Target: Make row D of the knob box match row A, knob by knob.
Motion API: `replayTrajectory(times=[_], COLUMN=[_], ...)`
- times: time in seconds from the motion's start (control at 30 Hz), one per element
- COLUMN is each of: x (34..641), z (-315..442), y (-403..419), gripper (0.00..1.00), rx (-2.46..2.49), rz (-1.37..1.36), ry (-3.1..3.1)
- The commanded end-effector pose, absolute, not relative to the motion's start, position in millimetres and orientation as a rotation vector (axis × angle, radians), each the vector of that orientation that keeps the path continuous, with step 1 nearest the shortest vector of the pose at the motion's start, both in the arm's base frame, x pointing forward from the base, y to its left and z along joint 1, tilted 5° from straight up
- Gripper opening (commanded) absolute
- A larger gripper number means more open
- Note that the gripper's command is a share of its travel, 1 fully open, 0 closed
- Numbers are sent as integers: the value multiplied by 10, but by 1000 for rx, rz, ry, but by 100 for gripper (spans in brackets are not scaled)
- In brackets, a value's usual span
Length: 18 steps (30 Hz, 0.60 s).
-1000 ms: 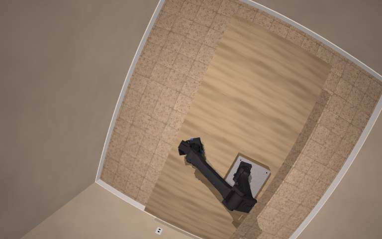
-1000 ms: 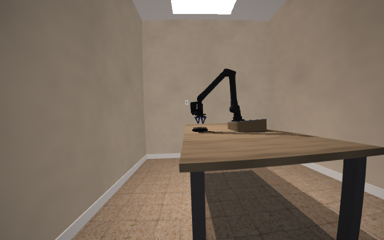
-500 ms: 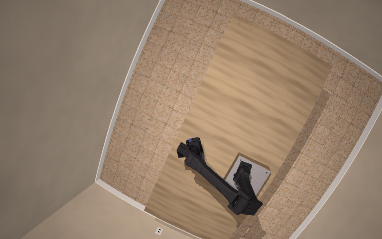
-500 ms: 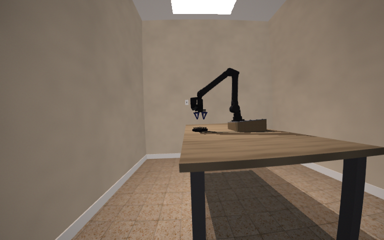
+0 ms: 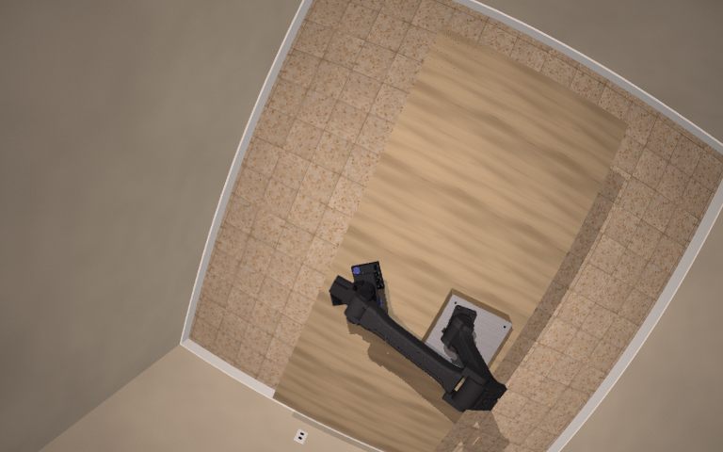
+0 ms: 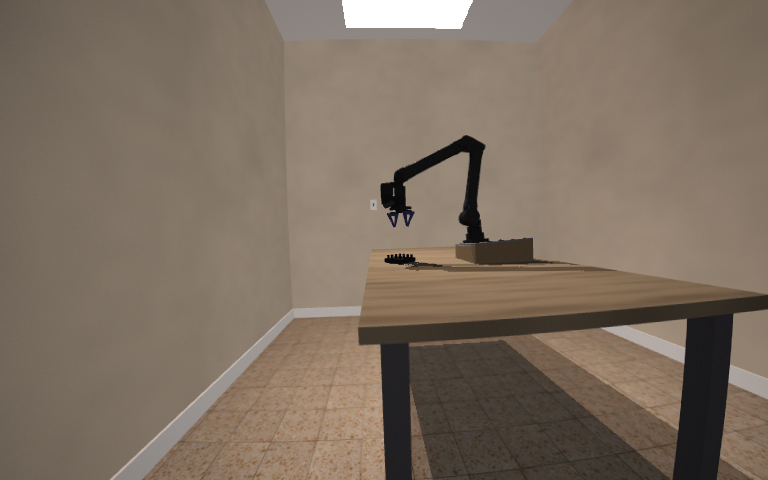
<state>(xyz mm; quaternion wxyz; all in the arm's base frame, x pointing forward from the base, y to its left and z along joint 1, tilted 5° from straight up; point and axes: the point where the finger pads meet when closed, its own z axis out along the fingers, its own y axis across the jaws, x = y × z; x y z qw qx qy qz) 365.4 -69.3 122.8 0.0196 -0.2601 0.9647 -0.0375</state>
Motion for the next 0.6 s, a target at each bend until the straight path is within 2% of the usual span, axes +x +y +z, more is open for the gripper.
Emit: replayTrajectory(times=[0.0,0.57], x=[3858,3757], z=[1663,1524], y=[-689,-681], gripper=[100,100], rx=[-774,-786], rz=[-153,-122], ry=[2932,2983])
